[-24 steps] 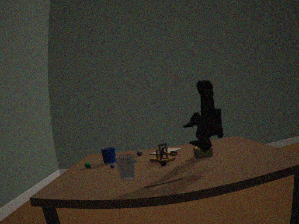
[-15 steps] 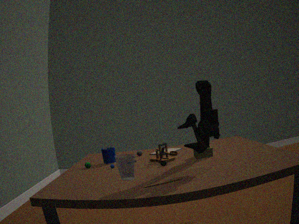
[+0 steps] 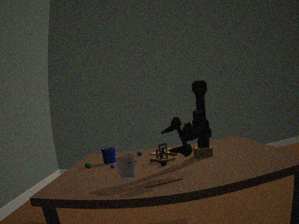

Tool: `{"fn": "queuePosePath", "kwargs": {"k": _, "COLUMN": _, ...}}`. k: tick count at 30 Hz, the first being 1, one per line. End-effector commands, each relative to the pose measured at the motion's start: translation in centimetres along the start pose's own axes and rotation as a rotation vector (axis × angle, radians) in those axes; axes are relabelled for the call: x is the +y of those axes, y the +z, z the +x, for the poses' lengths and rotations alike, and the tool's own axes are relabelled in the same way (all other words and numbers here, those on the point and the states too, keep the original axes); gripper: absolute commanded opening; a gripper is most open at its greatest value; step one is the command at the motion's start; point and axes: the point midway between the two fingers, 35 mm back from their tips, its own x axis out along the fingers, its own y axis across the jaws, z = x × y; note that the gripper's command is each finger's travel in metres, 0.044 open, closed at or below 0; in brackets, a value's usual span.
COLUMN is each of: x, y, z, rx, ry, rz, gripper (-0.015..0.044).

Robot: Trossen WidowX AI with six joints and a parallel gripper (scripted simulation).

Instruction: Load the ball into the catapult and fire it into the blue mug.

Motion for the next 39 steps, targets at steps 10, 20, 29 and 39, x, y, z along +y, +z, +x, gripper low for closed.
{"fn": "queuePosePath", "kwargs": {"k": 10, "x": -2.1, "y": -3.3, "z": 4.7, "rx": 0.125, "ry": 0.041, "rz": 0.077, "gripper": 0.0440}}
{"fn": "queuePosePath", "kwargs": {"k": 20, "x": -3.7, "y": -6.9, "z": 7.5, "rx": 0.245, "ry": 0.074, "rz": 0.169, "gripper": 0.0440}}
{"fn": "queuePosePath", "kwargs": {"k": 29, "x": -6.2, "y": -11.4, "z": 9.3, "rx": 0.383, "ry": 0.064, "rz": 0.239, "gripper": 0.0440}}
{"fn": "queuePosePath", "kwargs": {"k": 39, "x": -8.3, "y": -15.3, "z": 10.1, "rx": 0.501, "ry": 0.052, "rz": 0.308, "gripper": 0.0440}}
